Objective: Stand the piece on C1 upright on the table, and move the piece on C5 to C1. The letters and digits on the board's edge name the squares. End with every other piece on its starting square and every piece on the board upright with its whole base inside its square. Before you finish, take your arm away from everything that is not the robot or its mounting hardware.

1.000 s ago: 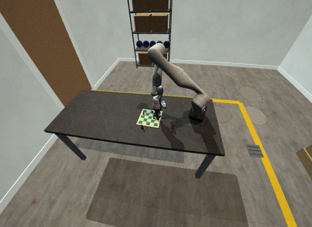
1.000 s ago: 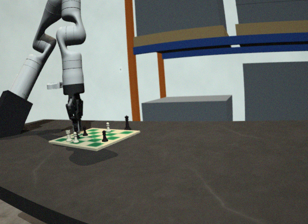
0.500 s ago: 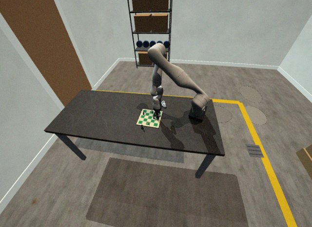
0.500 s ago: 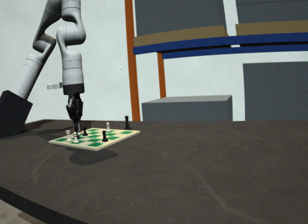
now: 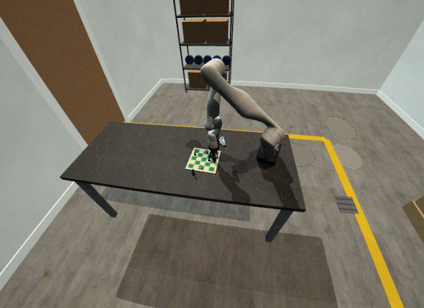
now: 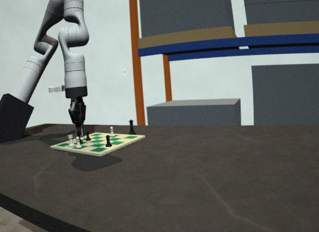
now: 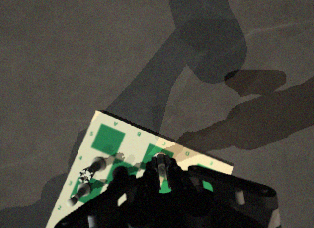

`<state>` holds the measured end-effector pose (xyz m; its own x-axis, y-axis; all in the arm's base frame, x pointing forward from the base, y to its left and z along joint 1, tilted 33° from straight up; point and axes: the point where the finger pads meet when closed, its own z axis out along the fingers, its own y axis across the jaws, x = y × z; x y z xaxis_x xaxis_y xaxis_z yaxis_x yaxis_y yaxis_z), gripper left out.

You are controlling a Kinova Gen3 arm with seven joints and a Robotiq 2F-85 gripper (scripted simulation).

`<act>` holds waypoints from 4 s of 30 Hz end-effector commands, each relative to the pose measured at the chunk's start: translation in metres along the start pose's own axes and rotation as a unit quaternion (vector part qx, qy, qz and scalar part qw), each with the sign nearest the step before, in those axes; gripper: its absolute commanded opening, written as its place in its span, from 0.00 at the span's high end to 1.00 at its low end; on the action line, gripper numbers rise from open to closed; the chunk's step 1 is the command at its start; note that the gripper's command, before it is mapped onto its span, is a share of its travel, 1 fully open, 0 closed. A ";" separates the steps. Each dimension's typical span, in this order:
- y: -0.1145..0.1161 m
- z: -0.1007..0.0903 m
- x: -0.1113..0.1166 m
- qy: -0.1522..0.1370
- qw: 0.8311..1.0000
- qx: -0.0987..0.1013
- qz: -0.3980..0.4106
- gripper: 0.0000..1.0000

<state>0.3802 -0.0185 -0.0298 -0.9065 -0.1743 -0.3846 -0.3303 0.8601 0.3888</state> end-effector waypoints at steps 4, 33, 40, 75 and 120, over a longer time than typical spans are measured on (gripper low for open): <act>0.000 -0.001 0.000 0.000 1.000 0.001 0.000 1.00; 0.000 -0.093 0.000 0.000 1.000 0.001 0.000 1.00; 0.000 -0.100 0.000 0.000 1.000 0.001 0.000 1.00; -0.082 -0.101 -0.130 0.001 0.870 0.003 -0.493 1.00; -0.083 -0.013 -0.132 0.000 0.868 0.001 -0.496 1.00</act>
<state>0.5241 -0.0825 0.0084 -0.1796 -0.8329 -0.5235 -0.9442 0.2952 -0.1458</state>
